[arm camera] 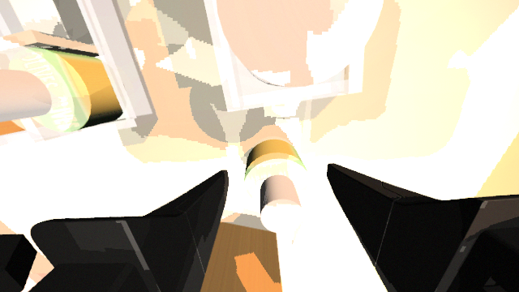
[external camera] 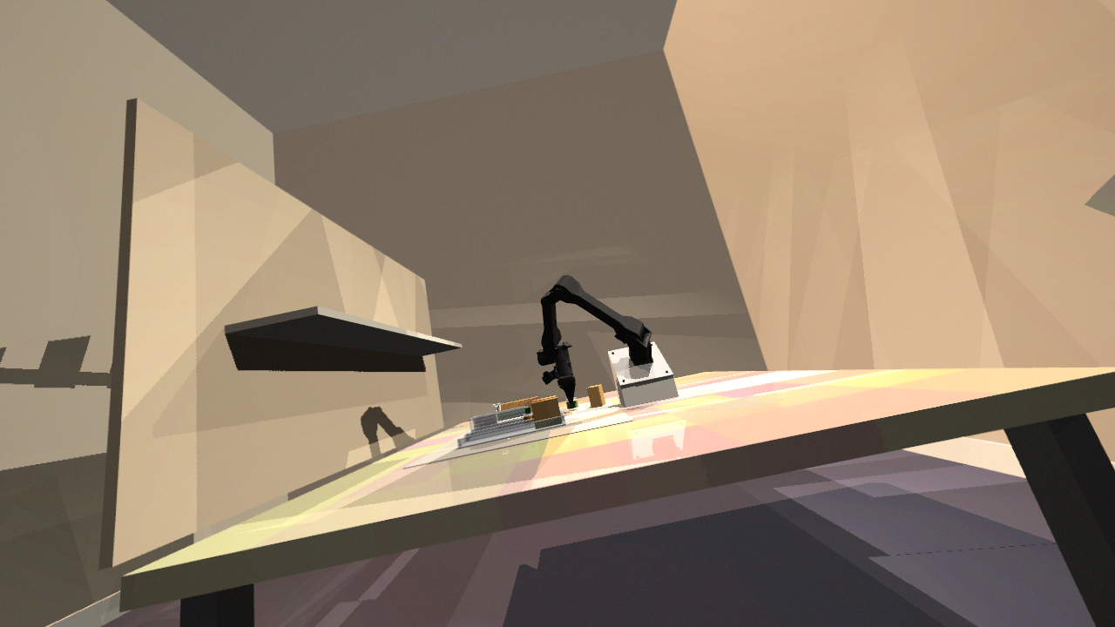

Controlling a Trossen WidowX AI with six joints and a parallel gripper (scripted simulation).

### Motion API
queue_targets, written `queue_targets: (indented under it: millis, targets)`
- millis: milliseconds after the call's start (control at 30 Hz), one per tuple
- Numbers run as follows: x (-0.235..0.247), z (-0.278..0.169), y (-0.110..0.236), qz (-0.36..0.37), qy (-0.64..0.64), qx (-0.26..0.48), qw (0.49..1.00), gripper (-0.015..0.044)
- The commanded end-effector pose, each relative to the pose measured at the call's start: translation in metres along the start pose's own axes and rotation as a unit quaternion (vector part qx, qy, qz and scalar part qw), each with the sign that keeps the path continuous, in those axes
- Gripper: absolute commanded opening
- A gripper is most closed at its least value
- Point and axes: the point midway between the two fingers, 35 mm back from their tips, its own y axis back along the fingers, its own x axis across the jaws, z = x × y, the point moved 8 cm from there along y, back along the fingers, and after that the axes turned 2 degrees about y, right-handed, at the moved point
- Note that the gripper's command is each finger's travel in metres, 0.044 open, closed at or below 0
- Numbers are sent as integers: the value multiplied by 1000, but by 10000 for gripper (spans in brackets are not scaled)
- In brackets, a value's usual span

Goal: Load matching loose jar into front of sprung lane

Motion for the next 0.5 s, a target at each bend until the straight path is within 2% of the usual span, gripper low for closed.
queue_targets:
  millis: [0, 67, 267, 367, 467]
  targets:
    - [1, -2, -3, 4, -5, 2, 1000, 256]
    - [1, -2, -3, 4, -5, 2, 1000, 204]
    - [1, -2, -3, 4, -5, 2, 1000, 164]
    - [0, -2, 3, 4, -6, 2, 1000, 85]
    - [0, 0, 25, 2, -7, 2, 1000, 6]
